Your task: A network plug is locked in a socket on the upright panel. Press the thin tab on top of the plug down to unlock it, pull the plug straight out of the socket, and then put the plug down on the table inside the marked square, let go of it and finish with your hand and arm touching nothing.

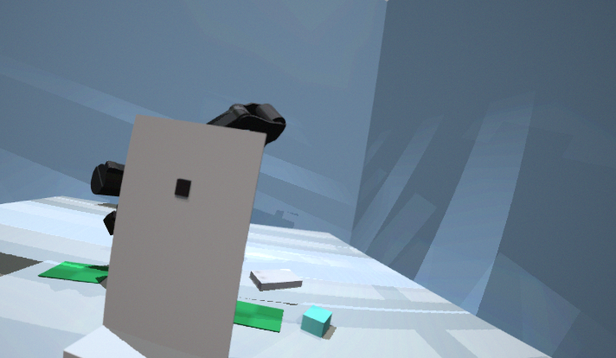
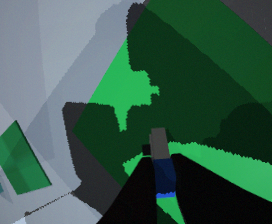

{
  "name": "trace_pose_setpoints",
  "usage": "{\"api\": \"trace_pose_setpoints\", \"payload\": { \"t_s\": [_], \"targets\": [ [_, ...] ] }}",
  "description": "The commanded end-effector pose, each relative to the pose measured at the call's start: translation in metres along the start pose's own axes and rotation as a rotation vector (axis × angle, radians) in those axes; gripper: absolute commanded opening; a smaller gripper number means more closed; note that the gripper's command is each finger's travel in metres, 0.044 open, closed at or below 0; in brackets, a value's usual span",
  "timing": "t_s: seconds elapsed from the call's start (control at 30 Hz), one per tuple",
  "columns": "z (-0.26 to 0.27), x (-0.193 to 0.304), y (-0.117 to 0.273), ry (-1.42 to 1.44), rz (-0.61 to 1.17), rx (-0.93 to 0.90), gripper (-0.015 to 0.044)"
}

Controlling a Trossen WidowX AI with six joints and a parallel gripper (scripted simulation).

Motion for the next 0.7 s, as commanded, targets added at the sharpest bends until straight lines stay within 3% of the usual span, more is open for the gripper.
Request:
{"api": "trace_pose_setpoints", "payload": {
  "t_s": [0.0, 0.47, 0.67],
  "targets": [
    [-0.0012, 0.0005, -0.0019, -0.009, 0.003, -0.002, 0.0000],
    [-0.0026, -0.0010, -0.0024, -0.001, 0.000, 0.001, 0.0000],
    [-0.0026, -0.0010, -0.0024, -0.001, 0.000, 0.001, 0.0156]
  ]
}}
Point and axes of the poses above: the point midway between the two fingers, 35 mm back from their tips, its own y axis back along the fingers, its own z axis across the jaws, x = y × z, the point moved 7 cm from there along y, back along the fingers, and after that the axes turned 15 degrees about y, right-handed, at the moved point
